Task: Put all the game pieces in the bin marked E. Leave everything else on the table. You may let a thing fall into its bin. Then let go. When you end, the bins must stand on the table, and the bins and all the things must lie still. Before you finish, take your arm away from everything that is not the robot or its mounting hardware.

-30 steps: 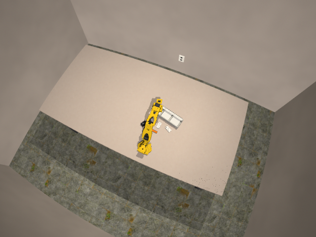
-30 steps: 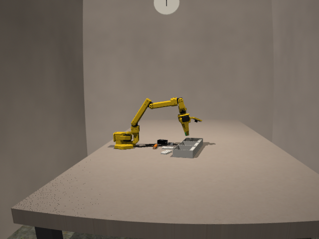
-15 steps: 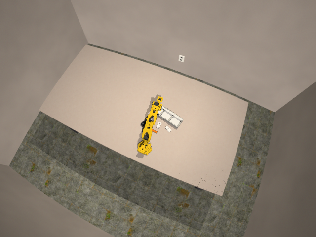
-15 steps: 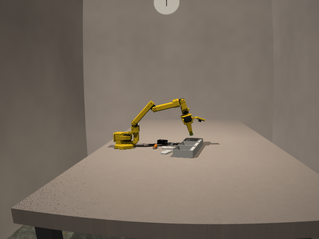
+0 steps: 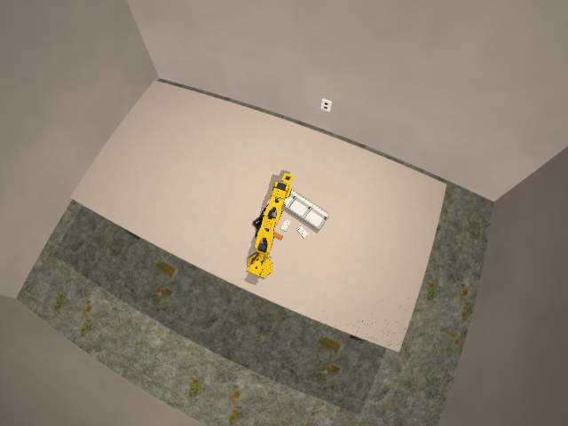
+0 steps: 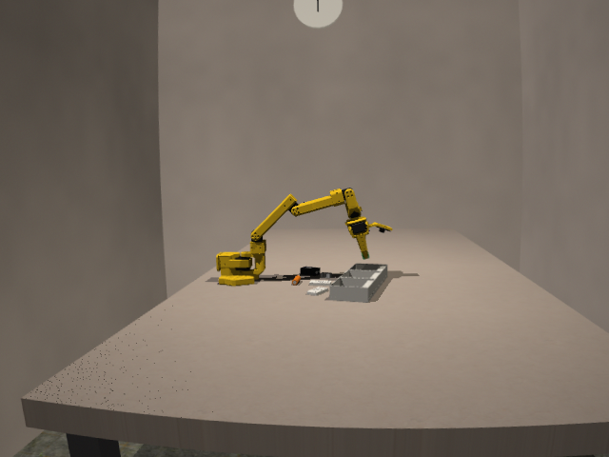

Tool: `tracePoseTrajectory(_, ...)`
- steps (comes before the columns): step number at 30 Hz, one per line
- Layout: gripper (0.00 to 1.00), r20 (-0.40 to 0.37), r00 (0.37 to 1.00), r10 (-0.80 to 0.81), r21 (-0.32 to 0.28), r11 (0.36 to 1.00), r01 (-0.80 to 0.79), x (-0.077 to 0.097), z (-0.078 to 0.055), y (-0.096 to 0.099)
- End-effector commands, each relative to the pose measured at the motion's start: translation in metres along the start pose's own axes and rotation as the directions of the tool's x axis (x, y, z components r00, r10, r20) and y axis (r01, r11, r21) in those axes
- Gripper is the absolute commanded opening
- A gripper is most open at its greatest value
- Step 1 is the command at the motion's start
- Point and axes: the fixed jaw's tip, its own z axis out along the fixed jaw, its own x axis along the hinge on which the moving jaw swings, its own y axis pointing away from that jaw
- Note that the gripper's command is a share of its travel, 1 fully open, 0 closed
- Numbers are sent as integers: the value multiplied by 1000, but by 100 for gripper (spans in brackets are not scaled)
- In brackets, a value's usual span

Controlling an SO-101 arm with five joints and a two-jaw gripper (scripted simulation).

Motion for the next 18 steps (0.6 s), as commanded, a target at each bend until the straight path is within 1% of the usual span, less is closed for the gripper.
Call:
tracePoseTrajectory(1,0,46,999,3,-2,1000,-3,-7,-11,2)
tracePoseTrajectory(2,0,46,999,3,-2,1000,-3,-7,-11,2)
tracePoseTrajectory(3,0,107,994,10,-7,1000,-9,-16,-18,6)
tracePoseTrajectory(18,0,107,994,10,-7,1000,-9,-16,-18,6)
